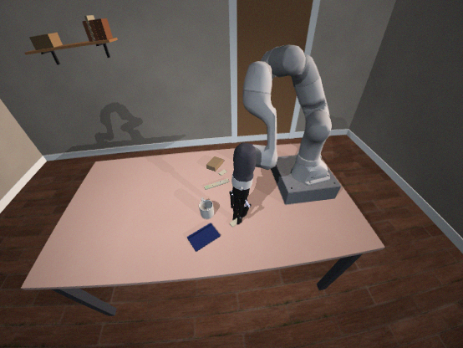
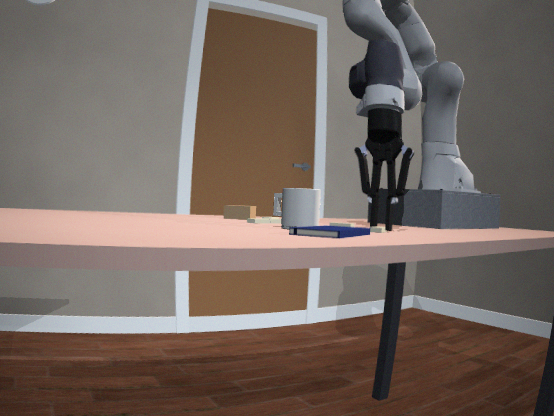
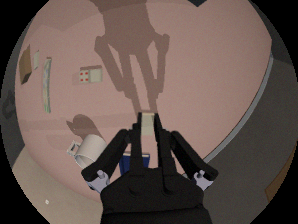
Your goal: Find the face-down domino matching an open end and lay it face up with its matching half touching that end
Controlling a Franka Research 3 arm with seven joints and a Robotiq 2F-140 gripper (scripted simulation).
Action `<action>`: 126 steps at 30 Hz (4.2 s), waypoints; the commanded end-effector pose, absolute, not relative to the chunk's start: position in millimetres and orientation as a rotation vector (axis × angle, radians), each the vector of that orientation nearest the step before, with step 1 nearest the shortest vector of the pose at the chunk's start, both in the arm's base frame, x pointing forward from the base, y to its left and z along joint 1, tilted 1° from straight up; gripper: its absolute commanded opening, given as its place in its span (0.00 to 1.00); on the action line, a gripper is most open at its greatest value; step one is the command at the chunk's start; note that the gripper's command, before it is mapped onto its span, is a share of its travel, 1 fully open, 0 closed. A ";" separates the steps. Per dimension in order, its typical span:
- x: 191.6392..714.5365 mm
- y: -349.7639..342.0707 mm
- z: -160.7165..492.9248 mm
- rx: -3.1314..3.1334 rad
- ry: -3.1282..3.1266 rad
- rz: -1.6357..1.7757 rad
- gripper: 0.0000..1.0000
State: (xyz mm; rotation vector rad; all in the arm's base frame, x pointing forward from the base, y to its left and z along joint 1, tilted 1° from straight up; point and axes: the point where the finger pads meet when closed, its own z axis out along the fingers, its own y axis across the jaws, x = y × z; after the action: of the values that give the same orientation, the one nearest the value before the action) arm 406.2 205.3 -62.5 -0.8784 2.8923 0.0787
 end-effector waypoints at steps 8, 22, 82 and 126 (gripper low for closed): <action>406.1 204.8 -63.3 -0.869 2.896 0.076 0.22; 406.2 204.8 -60.6 -0.861 2.885 0.065 0.22; 405.0 204.9 56.7 -0.854 2.874 0.056 0.22; 390.5 216.4 45.9 -2.349 1.001 -1.783 0.22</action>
State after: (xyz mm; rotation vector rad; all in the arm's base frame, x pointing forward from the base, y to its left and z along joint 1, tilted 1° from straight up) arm 391.2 215.2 47.4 -2.2622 1.3098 -1.6552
